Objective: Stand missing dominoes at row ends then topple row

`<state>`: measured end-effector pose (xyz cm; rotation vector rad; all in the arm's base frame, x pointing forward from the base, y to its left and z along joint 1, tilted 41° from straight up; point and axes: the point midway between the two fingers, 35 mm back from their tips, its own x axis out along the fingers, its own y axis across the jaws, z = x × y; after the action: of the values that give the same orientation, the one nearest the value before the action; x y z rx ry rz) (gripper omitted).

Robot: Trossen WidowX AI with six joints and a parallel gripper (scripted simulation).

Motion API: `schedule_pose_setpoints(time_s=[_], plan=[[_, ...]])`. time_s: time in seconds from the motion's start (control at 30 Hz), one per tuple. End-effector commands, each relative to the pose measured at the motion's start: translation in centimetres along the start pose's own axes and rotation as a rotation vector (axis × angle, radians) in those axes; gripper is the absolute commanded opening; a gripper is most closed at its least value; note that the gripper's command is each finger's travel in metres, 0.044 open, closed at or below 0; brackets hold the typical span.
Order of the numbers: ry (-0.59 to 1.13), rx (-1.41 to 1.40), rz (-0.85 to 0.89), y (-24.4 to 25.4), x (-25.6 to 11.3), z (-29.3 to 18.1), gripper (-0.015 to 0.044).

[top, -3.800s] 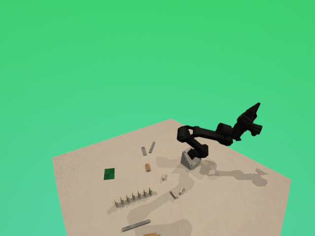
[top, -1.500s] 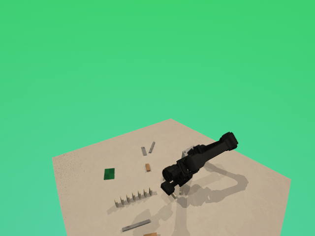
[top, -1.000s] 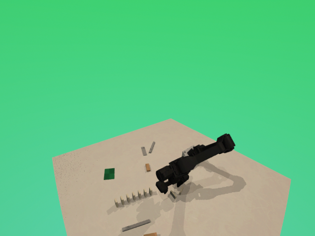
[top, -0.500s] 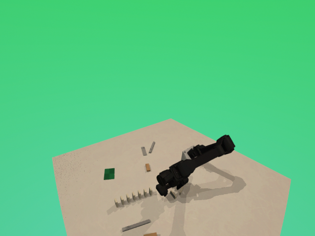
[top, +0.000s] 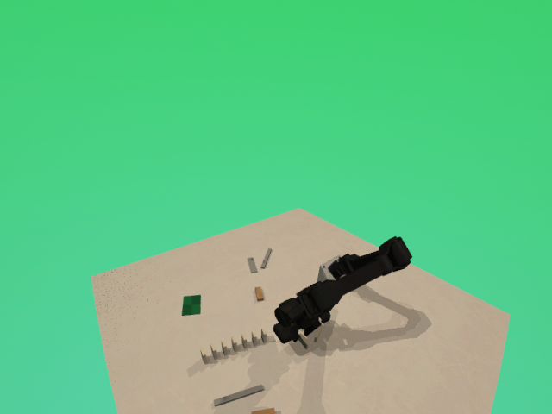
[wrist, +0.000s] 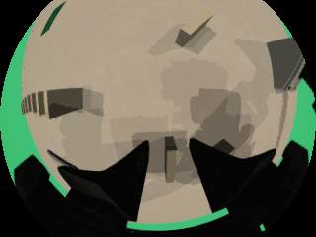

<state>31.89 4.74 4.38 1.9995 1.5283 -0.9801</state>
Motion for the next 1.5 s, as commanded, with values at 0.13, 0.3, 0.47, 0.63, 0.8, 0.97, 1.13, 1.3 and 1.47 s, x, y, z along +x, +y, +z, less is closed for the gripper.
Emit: schedule_pose_setpoints(time_s=[0.13,0.3,0.47,0.63,0.8,0.97,1.13,1.3,1.47], plan=[[0.005,0.002,-0.002,0.0,0.1,-0.1,0.0026],[0.005,0.002,-0.002,0.0,0.1,-0.1,0.0026],[0.004,0.002,-0.002,-0.1,-2.0,0.0,0.0026],[0.001,0.003,-0.002,-0.5,-9.4,0.1,0.0026],[-0.001,0.003,-0.002,-0.6,-11.4,0.2,0.0026],[-0.01,-0.456,-0.001,1.8,-11.8,-3.6,0.0026],[-0.012,-1.111,0.001,4.1,-11.8,-9.5,0.0026],[-0.002,-1.725,0.006,4.9,-11.7,-15.0,0.0026],[0.003,-1.937,0.009,4.9,-11.7,-16.9,0.0026]])
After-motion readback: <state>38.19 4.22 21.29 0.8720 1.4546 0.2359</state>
